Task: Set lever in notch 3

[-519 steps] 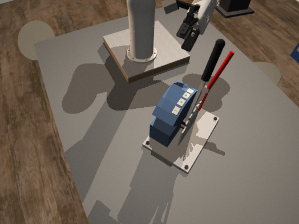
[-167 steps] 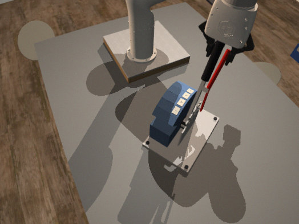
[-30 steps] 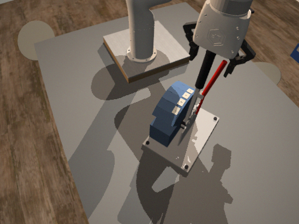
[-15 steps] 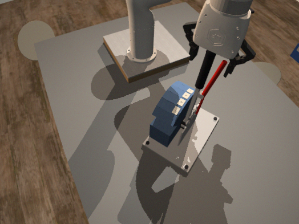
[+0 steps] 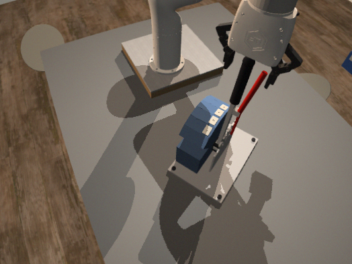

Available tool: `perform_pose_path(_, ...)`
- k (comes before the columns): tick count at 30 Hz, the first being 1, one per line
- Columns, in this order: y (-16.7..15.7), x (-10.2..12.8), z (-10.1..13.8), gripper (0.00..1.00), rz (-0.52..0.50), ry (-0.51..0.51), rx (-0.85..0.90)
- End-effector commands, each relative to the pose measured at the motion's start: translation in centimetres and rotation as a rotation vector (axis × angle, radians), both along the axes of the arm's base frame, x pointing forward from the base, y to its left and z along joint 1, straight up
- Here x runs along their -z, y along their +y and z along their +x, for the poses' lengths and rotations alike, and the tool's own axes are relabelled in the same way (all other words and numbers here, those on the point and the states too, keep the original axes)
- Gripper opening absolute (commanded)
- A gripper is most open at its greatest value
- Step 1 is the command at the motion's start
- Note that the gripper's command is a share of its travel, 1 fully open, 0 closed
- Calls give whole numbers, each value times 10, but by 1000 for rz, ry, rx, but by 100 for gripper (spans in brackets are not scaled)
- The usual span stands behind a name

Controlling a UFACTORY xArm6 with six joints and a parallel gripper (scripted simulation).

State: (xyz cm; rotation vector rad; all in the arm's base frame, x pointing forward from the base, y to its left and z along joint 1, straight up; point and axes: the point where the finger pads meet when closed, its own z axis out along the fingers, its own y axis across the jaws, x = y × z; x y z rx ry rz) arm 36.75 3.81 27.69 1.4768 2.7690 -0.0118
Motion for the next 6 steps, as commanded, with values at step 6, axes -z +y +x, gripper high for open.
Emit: perform_pose_path(6,0,-23,1,100,0,-4,0)
